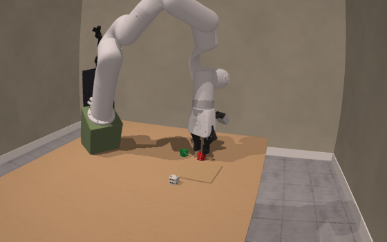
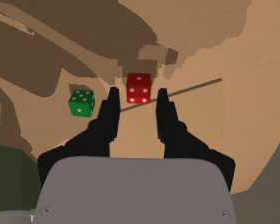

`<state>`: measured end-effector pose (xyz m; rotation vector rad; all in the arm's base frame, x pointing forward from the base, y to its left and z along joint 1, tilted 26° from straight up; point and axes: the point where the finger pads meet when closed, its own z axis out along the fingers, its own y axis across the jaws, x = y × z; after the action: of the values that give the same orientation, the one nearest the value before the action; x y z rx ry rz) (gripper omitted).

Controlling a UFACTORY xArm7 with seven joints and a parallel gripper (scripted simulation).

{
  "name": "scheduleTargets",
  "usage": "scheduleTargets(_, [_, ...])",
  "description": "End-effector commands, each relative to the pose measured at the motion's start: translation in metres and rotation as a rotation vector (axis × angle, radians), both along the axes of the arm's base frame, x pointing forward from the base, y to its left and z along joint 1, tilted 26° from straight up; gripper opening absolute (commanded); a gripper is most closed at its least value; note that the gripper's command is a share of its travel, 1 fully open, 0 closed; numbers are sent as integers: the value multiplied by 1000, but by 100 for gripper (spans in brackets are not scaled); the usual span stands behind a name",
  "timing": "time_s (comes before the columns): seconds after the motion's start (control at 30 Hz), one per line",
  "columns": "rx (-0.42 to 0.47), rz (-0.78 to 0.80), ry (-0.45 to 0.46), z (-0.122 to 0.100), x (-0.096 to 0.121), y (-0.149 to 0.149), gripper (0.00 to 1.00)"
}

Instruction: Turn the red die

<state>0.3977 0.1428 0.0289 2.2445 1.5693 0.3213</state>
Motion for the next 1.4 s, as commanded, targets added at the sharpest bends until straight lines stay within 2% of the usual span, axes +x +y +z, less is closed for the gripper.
scheduleTargets(0.0, [2,1,-2,0,1,1,42])
scheduleTargets(0.67, [2,1,-2,-23,11,-4,42])
scheduleTargets(1.37, [2,1,-2,-25,12,-4,42])
